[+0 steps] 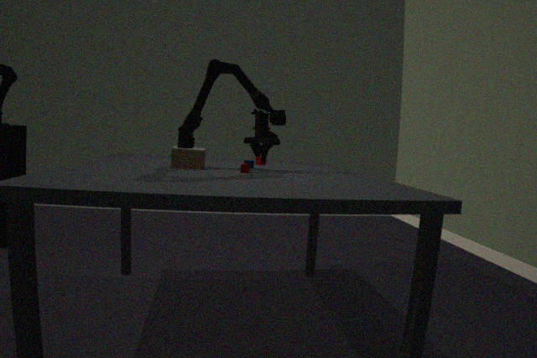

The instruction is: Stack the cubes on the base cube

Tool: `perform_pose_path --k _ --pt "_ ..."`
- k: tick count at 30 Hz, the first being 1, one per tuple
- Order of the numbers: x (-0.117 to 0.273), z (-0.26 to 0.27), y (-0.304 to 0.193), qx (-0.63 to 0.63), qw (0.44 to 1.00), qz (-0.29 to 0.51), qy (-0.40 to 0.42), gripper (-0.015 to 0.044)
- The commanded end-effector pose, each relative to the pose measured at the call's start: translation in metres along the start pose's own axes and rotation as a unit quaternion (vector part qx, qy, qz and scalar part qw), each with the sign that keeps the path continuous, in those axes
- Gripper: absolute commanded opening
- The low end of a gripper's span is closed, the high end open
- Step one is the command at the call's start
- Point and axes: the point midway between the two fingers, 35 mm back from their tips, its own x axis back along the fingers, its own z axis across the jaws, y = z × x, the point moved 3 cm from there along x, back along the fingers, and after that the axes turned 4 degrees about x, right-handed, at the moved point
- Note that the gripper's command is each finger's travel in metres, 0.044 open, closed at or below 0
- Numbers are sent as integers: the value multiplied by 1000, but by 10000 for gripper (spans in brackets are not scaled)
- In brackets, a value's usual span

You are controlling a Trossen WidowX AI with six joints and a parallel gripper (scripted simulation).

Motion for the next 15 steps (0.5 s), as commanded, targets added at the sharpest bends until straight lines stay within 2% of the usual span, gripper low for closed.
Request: perform_pose_path --k 1,15 --pt "9 -1 2 3 1000 -2 1 105" --pt "33 0 2 2 1000 4 4 105"
